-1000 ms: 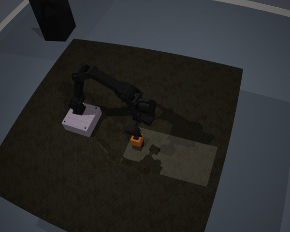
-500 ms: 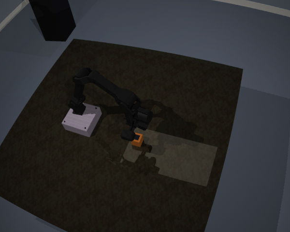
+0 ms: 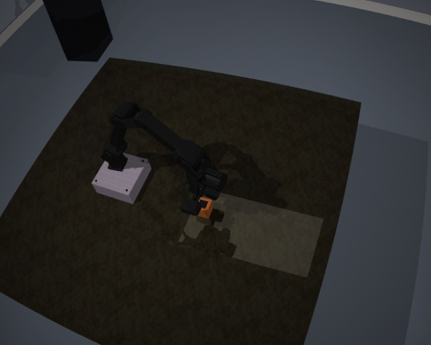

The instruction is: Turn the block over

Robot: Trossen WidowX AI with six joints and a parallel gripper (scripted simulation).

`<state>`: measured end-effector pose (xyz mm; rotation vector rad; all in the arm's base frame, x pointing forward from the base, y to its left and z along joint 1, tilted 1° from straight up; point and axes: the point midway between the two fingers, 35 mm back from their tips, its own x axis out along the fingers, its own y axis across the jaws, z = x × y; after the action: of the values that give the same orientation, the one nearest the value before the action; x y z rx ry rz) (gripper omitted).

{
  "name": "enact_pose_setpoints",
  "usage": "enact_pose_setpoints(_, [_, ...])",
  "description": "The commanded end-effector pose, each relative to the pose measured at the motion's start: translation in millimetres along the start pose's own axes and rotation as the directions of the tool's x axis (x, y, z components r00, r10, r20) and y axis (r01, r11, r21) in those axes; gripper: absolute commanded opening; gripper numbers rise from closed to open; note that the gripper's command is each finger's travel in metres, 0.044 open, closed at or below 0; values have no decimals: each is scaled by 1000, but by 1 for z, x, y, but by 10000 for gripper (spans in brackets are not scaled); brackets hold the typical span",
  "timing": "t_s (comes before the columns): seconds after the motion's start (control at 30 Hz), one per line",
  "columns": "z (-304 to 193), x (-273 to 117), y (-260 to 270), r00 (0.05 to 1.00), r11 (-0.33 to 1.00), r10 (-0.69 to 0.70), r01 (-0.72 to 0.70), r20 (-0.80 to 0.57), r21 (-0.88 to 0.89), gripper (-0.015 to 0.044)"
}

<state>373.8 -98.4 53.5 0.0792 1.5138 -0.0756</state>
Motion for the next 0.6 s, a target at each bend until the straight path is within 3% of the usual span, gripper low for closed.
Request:
enact_pose_setpoints(0.0, [-1,8,1,1000,1000,5,-5,-3,-5,440])
enact_pose_setpoints(0.57, [-1,35,1,1000,1000,5,-5,-4,-5,440])
